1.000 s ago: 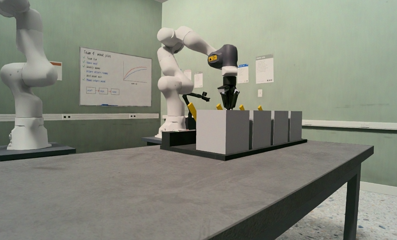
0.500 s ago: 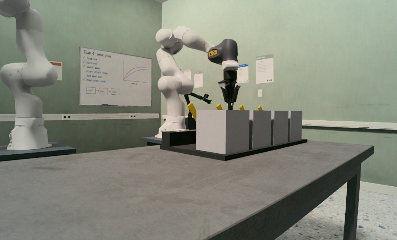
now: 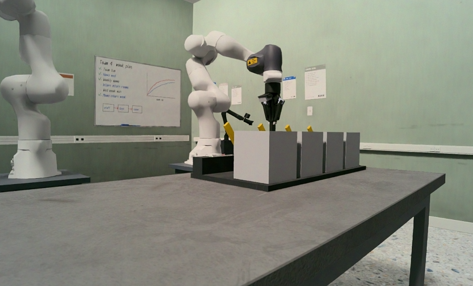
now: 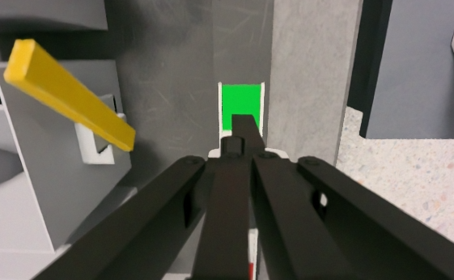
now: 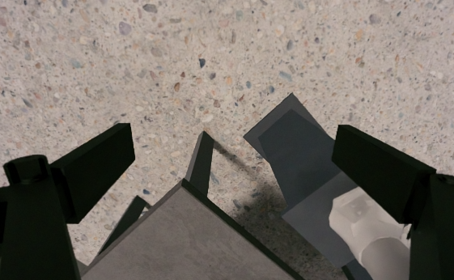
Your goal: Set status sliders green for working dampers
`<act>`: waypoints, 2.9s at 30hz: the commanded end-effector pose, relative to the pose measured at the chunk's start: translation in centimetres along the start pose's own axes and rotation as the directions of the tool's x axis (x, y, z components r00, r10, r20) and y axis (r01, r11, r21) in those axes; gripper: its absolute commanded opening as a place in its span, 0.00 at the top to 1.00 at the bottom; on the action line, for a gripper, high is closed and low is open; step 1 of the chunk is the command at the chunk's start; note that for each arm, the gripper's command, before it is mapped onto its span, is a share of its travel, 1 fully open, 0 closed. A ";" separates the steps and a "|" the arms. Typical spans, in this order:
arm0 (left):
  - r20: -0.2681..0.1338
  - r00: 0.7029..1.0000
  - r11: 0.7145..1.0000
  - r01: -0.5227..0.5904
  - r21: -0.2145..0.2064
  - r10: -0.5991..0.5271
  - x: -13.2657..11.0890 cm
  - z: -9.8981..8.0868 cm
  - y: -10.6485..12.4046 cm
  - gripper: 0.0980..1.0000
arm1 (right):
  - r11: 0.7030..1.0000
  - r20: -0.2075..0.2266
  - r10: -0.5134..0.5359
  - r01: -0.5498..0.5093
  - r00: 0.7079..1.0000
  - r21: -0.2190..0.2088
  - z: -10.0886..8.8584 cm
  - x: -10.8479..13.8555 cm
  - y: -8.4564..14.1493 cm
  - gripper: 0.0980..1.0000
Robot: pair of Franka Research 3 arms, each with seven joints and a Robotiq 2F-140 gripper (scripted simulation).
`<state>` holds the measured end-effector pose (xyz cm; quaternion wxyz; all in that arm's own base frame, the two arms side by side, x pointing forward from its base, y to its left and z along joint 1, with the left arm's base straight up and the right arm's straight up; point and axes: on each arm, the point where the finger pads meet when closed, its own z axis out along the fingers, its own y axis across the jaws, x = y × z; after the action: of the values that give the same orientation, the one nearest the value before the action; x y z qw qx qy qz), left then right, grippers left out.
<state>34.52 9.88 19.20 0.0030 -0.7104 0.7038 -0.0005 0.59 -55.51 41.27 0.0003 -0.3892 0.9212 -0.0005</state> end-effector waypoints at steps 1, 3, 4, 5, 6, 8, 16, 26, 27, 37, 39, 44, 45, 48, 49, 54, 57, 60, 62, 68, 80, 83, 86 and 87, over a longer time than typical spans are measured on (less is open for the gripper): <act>-0.004 1.000 1.000 0.015 -0.005 -0.015 2.0 0.0 0.1 1.00 | 1.000 0.000 0.004 -0.004 1.000 -0.001 0.0 0.0 0.1 0.00; -0.004 1.000 1.000 0.015 -0.005 -0.015 2.0 0.0 0.1 1.00 | 1.000 0.000 0.004 -0.004 1.000 -0.001 0.0 0.0 0.1 0.00; -0.004 1.000 1.000 0.015 -0.005 -0.015 2.9 0.0 0.1 1.00 | 1.000 0.000 0.004 -0.004 1.000 -0.001 0.0 0.0 0.1 0.00; -0.003 1.000 1.000 0.015 -0.005 -0.015 3.8 0.0 0.2 1.00 | 1.000 0.000 0.004 -0.004 1.000 -0.001 0.0 0.0 0.1 0.00; -0.003 1.000 1.000 0.015 -0.005 -0.015 4.8 0.0 0.1 1.00 | 1.000 0.000 0.004 -0.004 1.000 -0.001 0.0 0.0 0.1 0.00; -0.003 1.000 1.000 0.015 -0.005 -0.015 7.2 0.0 0.1 1.00 | 1.000 0.000 0.004 -0.004 1.000 -0.001 0.0 0.0 0.1 0.00; -0.003 1.000 1.000 0.016 -0.005 -0.016 16.0 -0.1 -0.1 1.00 | 1.000 0.000 0.004 -0.004 1.000 -0.001 0.0 0.0 0.1 0.00; -0.003 1.000 1.000 0.016 -0.005 -0.016 22.1 -0.1 -0.1 1.00 | 1.000 0.000 0.004 -0.004 1.000 -0.001 0.0 0.0 0.1 0.00; -0.003 1.000 1.000 0.016 -0.005 -0.016 22.4 -0.1 -0.1 1.00 | 1.000 0.000 0.004 -0.004 1.000 -0.001 0.0 0.0 0.1 0.00; -0.003 1.000 1.000 0.015 -0.005 -0.016 22.7 -0.1 -0.1 1.00 | 1.000 0.000 0.004 -0.004 1.000 -0.001 0.0 0.0 0.1 0.00; -0.003 1.000 1.000 0.015 -0.005 -0.016 22.7 -0.1 -0.1 1.00 | 1.000 0.000 0.004 -0.004 1.000 -0.001 0.0 0.0 0.1 0.00; -0.003 1.000 1.000 0.015 -0.005 -0.015 22.8 1.6 -0.2 1.00 | 1.000 0.000 0.004 -0.004 1.000 -0.001 0.0 0.0 0.1 0.00; -0.003 1.000 1.000 0.015 -0.005 -0.015 22.8 2.4 -0.2 1.00 | 1.000 0.000 0.004 -0.004 1.000 -0.001 0.0 0.0 0.1 0.00; -0.003 1.000 1.000 0.015 -0.005 -0.016 22.8 4.0 -0.1 1.00 | 1.000 0.000 0.004 -0.004 1.000 -0.001 0.0 0.0 0.1 0.00; -0.003 1.000 1.000 0.015 -0.005 -0.016 22.8 4.0 -0.1 1.00 | 1.000 0.000 0.004 -0.004 1.000 -0.001 0.0 0.0 0.1 0.00; -0.003 1.000 1.000 0.015 -0.005 -0.016 22.8 4.0 -0.1 1.00 | 1.000 0.000 0.004 -0.004 1.000 -0.001 0.0 0.0 0.1 0.00; -0.003 1.000 1.000 0.015 -0.005 -0.016 22.8 4.0 -0.1 1.00 | 1.000 0.000 0.004 -0.004 1.000 -0.001 0.0 0.0 0.1 0.00; -0.003 1.000 1.000 0.015 -0.005 -0.016 22.8 4.0 -0.1 1.00 | 1.000 0.000 0.004 -0.004 1.000 -0.001 0.0 0.0 0.1 0.00; -0.003 1.000 1.000 0.015 -0.005 -0.016 22.8 4.0 -0.1 1.00 | 1.000 0.000 0.004 -0.004 1.000 -0.001 0.0 0.0 0.1 0.00; -0.003 1.000 1.000 0.015 -0.005 -0.016 22.8 4.0 -0.1 1.00 | 1.000 0.000 0.004 -0.004 1.000 -0.001 0.0 0.0 0.1 0.00; -0.003 1.000 1.000 0.015 -0.005 -0.016 22.8 4.0 -0.1 1.00 | 1.000 0.000 0.004 -0.004 1.000 -0.001 0.0 0.0 0.1 0.00; -0.003 1.000 1.000 0.015 -0.005 -0.016 22.8 4.0 -0.1 1.00 | 1.000 0.000 0.004 -0.004 1.000 -0.001 0.0 0.0 0.1 0.00; -0.003 1.000 1.000 0.015 -0.005 -0.016 22.8 4.0 -0.1 1.00 | 1.000 0.000 0.004 -0.004 1.000 -0.001 0.0 0.0 0.1 0.00; -0.003 1.000 1.000 0.015 -0.005 -0.016 22.8 4.0 -0.1 1.00 | 1.000 0.000 0.004 -0.004 1.000 -0.001 0.0 0.0 0.1 0.00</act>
<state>34.79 -12.82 15.18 0.0007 -0.7130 0.7011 0.0009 0.59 -55.51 41.27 0.0003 -0.3892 0.9212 -0.0005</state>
